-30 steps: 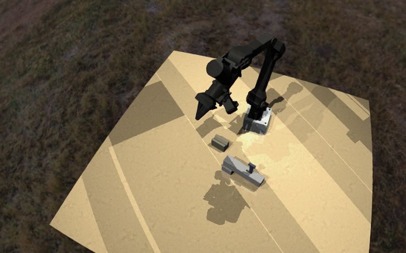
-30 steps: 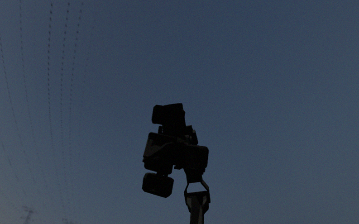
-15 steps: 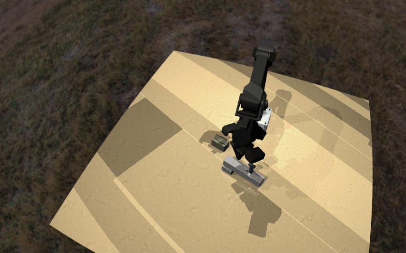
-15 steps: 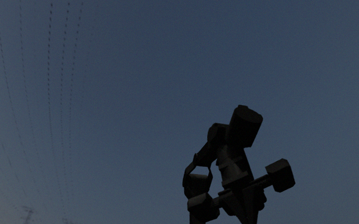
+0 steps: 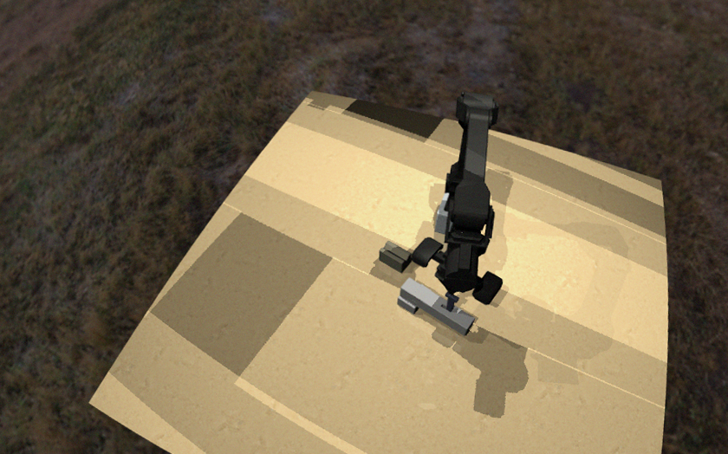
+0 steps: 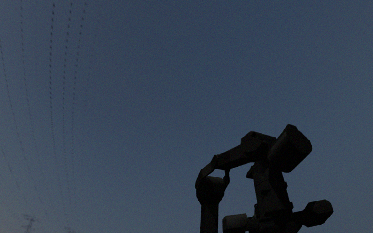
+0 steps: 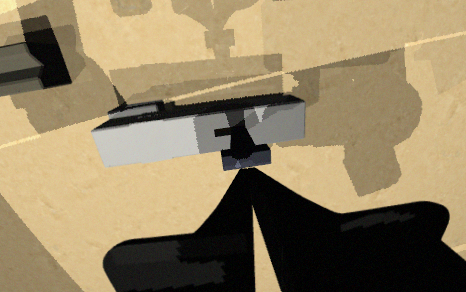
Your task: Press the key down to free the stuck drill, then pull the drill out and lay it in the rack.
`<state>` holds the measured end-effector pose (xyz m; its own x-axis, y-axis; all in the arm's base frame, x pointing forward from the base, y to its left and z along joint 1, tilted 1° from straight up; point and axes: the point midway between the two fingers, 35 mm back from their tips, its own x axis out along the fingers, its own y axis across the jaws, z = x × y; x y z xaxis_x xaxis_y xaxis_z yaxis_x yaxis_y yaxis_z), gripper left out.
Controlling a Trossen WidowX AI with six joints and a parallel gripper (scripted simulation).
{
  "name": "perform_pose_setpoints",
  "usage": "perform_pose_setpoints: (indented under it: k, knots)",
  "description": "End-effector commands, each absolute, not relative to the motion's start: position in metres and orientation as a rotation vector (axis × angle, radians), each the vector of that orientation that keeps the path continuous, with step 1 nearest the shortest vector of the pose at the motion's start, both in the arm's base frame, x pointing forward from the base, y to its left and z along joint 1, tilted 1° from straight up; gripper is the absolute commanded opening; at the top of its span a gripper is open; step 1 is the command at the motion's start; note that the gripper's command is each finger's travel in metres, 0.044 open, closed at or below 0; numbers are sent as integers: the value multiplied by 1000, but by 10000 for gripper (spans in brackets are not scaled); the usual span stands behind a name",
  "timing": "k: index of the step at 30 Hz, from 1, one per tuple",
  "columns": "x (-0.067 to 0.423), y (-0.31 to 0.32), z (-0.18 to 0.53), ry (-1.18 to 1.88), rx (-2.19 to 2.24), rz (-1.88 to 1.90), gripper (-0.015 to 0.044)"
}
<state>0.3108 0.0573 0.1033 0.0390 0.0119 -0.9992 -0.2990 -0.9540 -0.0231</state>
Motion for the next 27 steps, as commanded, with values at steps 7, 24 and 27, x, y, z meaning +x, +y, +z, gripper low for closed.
perform_pose_setpoints:
  k: [7,24,27]
  knots:
    - [310,59,92,280,-2085,2033,0]
    - [311,59,84,279,-2085,2034,0]
    - [312,59,83,279,-2085,2034,0]
